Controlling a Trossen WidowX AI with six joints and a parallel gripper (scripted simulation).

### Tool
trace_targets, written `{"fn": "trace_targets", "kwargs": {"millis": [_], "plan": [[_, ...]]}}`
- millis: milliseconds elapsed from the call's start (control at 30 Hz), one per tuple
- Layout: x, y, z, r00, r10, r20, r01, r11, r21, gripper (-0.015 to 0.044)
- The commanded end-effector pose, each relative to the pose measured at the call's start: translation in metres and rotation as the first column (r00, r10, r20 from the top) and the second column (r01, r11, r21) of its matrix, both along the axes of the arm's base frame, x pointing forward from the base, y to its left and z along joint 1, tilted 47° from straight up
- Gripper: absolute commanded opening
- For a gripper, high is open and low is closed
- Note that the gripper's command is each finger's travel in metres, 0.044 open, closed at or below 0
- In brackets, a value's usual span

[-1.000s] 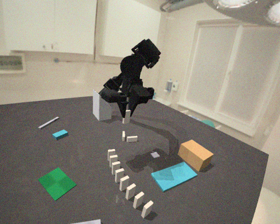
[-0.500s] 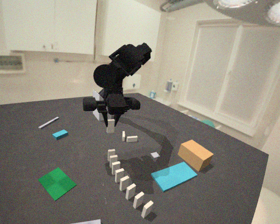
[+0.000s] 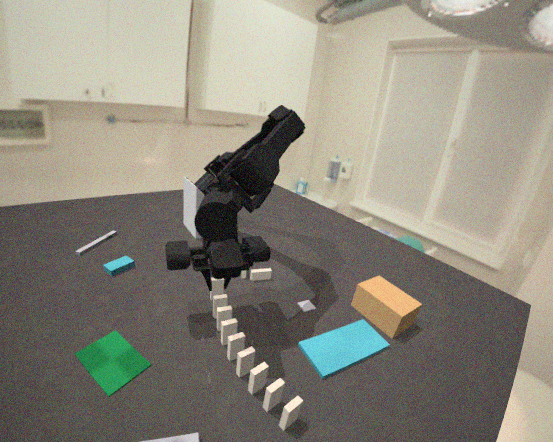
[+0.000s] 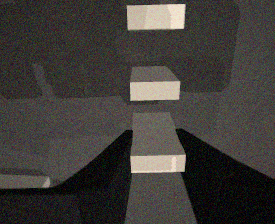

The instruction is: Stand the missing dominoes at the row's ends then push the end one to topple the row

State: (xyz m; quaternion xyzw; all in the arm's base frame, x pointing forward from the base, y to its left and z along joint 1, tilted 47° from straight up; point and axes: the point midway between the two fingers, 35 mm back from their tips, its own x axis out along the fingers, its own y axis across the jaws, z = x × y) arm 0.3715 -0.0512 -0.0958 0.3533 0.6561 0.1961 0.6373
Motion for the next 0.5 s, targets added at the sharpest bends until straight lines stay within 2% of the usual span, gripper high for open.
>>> {"fn": "trace_targets", "kwargs": {"millis": [0,400,467], "plan": [[-0.0043,0.0135,-0.0115,1.0,-0.002,-0.011,0.002,1.0,0.011,0.0107],[-0.0043,0.0135,-0.0115,1.0,-0.002,-0.011,0.002,1.0,0.011,0.0107],[-0.0043,0.0135,-0.0115,1.0,-0.002,-0.011,0.002,1.0,0.011,0.016]]}}
